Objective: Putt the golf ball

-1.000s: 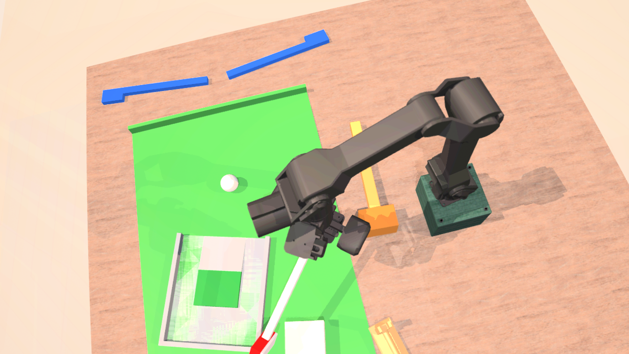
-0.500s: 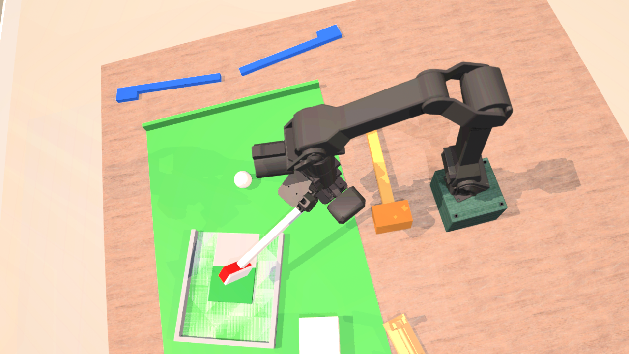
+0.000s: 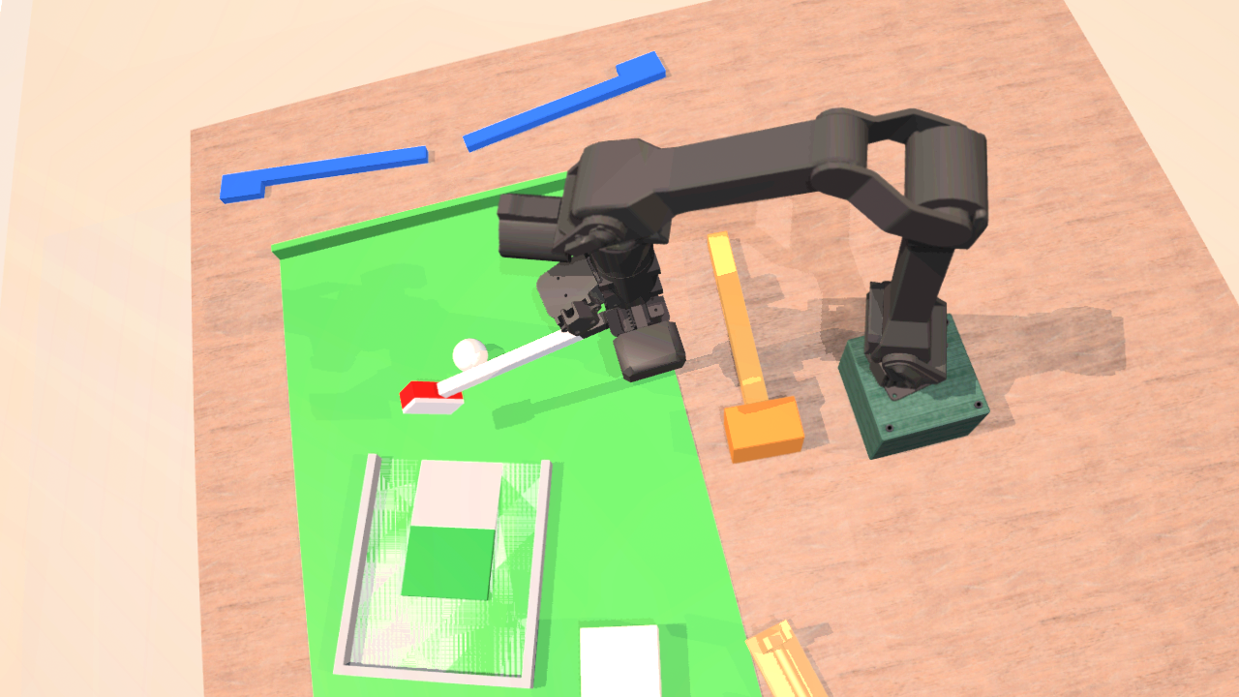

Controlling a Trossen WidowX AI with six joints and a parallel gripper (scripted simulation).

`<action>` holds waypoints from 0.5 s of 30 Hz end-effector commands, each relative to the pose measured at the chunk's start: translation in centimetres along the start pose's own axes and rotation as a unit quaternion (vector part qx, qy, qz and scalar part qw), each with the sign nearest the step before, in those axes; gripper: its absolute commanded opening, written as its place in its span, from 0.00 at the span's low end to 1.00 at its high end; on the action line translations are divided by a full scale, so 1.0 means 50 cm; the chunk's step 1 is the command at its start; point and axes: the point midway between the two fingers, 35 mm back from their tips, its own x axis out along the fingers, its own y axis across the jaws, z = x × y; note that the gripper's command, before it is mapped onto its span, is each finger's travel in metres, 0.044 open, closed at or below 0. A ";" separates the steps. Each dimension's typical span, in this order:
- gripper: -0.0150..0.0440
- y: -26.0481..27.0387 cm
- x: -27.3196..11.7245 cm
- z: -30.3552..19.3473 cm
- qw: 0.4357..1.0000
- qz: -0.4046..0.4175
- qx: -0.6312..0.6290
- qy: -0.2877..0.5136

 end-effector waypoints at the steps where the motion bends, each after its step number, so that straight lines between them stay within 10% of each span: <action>1: 0.25 -0.033 0.002 -0.017 0.998 0.002 0.057 0.000; 15: 0.25 -0.111 0.002 -0.061 0.985 -0.004 0.170 0.000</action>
